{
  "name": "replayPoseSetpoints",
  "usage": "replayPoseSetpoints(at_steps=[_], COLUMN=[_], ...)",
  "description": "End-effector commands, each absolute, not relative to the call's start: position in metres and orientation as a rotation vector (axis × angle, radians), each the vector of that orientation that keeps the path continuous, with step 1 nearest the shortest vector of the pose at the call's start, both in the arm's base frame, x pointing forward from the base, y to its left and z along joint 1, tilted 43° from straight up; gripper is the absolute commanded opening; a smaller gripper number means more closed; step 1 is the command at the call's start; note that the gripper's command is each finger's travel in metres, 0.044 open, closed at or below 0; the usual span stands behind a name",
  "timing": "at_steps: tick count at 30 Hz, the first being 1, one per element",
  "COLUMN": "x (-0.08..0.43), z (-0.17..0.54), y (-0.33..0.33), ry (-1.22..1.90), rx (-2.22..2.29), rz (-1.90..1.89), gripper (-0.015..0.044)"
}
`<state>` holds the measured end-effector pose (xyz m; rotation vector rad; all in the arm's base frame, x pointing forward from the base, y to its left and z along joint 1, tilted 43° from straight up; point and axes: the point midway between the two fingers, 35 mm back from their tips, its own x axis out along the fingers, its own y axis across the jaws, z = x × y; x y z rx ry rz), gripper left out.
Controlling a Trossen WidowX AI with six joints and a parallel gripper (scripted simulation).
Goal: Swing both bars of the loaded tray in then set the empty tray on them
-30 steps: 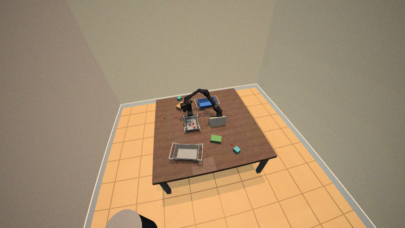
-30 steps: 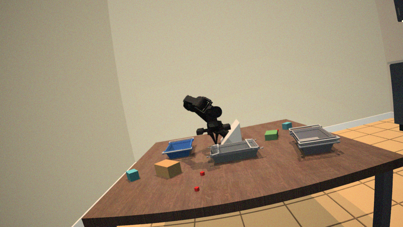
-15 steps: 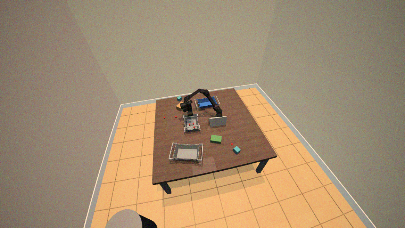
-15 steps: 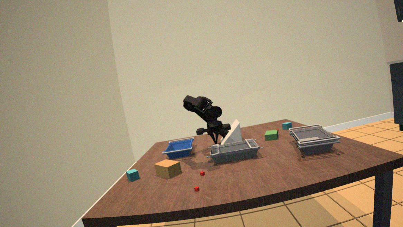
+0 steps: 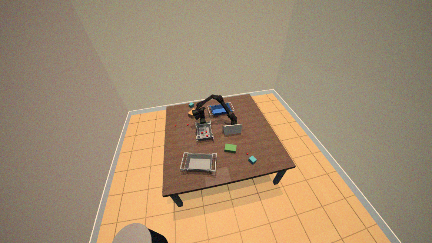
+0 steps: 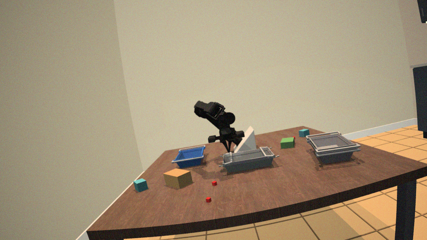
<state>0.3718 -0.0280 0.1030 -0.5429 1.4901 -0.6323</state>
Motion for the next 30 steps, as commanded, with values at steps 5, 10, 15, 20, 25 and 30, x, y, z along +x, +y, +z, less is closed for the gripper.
replayPoseSetpoints(at_steps=[5,10,15,20,25,30], x=[0.372,0.372,0.372,0.371,0.335,0.288], z=[0.103,0.103,0.104,0.112,0.154,0.188], y=[-0.028,-0.028,-0.027,-0.024,-0.059,-0.091], ry=[1.490,1.490,1.490,1.486,1.257,0.943], rx=[-0.543,-0.543,-0.543,-0.532,-0.100,0.360], rz=[-0.633,-0.633,-0.632,-0.647,-0.987,-1.301], gripper=[0.0000,0.0053,0.0184,0.0315,0.0440,0.0440])
